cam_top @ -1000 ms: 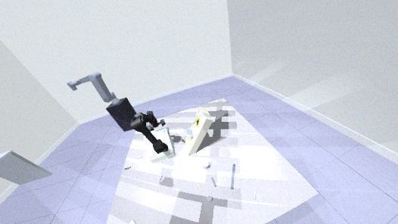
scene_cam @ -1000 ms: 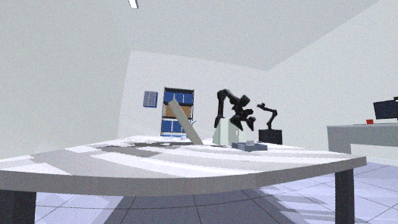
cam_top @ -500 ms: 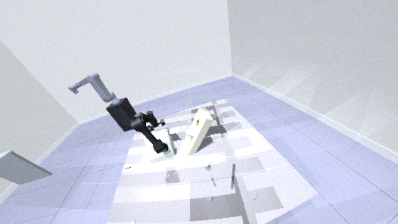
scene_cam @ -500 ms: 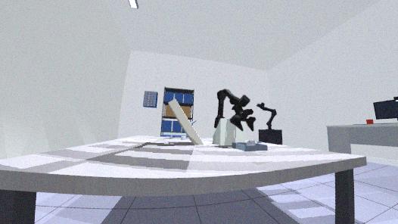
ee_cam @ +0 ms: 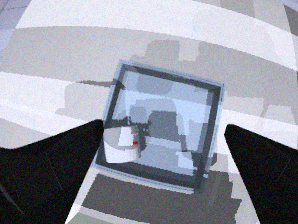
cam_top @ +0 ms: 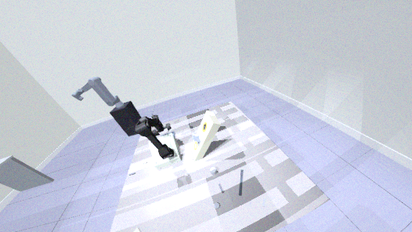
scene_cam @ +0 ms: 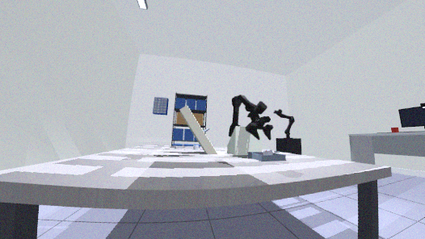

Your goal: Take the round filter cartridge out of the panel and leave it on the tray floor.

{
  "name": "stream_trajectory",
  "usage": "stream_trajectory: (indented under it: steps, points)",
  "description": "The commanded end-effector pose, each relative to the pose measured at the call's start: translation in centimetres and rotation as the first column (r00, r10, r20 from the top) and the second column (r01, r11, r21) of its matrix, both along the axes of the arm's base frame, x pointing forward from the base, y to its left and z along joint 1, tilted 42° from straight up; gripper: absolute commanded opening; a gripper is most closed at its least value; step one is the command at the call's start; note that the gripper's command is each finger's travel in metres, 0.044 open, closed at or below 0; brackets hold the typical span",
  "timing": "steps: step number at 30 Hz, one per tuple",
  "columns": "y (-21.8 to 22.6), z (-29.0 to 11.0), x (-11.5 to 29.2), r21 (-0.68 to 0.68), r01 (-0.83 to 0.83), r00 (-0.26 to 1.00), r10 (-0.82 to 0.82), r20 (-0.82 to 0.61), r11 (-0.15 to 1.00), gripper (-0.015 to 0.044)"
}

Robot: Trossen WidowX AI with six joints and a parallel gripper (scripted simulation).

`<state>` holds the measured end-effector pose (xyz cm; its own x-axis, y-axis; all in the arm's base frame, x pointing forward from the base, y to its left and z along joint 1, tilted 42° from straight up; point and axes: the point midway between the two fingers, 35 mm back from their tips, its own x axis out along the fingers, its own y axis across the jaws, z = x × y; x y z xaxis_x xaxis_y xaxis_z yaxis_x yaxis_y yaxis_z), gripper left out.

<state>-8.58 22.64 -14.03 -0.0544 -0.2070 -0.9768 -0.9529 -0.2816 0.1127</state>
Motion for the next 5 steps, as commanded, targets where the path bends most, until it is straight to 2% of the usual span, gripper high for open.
stream_trajectory:
  steps: [1,5]
  points:
    - [-0.03,-0.07,0.01,-0.001,0.001,1.000,-0.001,0.000,1.000,0.0440]
    - [-0.03,-0.07,0.01,-0.001,0.001,1.000,-0.001,0.000,1.000,0.0440]
